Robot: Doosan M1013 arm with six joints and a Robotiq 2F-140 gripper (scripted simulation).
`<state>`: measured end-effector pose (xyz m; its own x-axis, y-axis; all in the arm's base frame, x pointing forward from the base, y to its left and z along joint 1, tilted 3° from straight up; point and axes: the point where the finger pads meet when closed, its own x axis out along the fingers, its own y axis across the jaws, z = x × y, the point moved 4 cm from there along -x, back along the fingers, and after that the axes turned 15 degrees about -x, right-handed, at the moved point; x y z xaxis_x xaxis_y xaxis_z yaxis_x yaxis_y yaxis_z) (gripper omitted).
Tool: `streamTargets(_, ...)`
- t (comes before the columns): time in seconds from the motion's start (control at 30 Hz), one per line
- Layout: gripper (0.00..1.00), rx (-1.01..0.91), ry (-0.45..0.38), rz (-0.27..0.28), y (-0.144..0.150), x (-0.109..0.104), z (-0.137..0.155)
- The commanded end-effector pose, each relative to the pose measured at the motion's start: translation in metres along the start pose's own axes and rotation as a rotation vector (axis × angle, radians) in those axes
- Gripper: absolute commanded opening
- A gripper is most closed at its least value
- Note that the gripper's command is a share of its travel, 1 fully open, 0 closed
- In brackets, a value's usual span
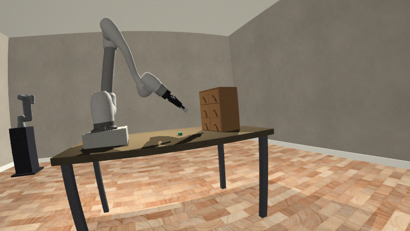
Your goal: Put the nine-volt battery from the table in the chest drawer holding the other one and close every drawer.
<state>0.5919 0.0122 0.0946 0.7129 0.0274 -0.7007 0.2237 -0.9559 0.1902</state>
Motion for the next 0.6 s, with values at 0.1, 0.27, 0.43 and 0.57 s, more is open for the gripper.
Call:
streamTargets(0.1, 0.0, 0.002, -0.103, -0.062, 0.0, -0.007, -0.005)
streamTargets(0.27, 0.0, 0.002, -0.119, -0.074, -0.001, -0.009, -0.007)
streamTargets(0.43, 0.0, 0.001, -0.153, -0.077, 0.001, -0.013, -0.008)
streamTargets(0.57, 0.0, 0.001, -0.193, -0.088, 0.001, -0.017, -0.01)
